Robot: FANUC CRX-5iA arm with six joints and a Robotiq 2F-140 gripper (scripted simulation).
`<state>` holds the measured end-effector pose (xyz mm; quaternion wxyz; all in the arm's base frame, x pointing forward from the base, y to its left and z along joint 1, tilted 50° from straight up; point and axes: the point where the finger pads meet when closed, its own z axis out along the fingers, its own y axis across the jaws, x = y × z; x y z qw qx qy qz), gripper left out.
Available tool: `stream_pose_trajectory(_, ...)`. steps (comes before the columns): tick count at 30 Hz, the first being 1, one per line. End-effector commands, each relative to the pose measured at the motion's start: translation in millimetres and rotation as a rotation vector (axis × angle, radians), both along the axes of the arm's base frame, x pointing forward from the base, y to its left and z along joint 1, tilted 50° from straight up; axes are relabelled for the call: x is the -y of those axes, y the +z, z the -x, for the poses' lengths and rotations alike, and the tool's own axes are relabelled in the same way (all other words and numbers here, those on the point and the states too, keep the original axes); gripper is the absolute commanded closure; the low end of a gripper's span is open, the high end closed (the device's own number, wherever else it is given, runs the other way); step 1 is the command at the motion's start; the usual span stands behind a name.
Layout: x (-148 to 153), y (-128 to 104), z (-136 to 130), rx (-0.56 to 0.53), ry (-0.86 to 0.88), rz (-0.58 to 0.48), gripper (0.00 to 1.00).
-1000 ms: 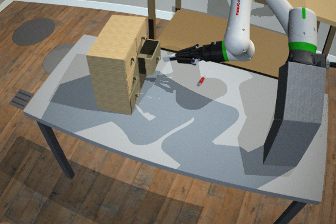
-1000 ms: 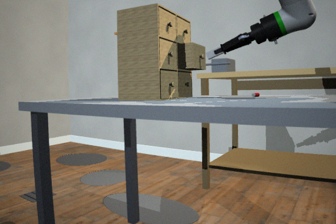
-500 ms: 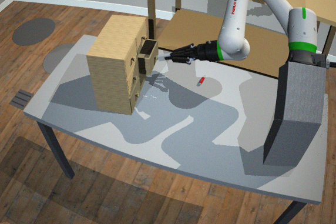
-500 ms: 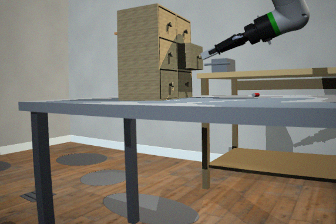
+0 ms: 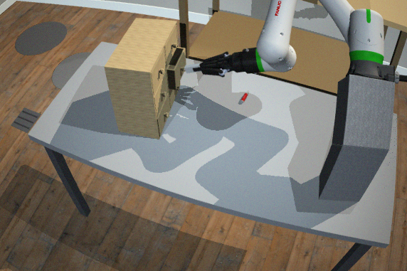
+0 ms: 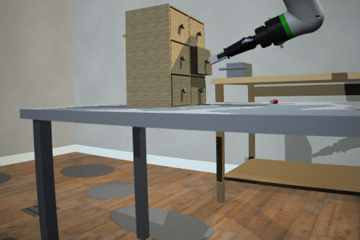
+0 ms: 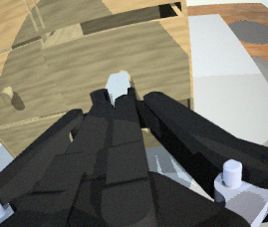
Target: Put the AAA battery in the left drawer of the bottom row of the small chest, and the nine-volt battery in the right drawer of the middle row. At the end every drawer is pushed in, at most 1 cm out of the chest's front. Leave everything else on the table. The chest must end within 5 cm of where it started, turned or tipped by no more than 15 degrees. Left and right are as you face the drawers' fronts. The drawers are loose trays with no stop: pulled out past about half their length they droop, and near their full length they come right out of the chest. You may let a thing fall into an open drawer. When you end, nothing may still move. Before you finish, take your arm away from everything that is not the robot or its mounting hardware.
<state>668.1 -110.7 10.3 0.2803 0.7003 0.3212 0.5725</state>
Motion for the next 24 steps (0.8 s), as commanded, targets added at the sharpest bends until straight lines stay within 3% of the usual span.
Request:
stream_pose_trajectory(1,-1.0,0.1,-3.3,0.0,0.0,0.0,1.0)
stream_pose_trajectory(24,-6.5,1.0,-25.4,0.0,0.0,0.0,1.0)
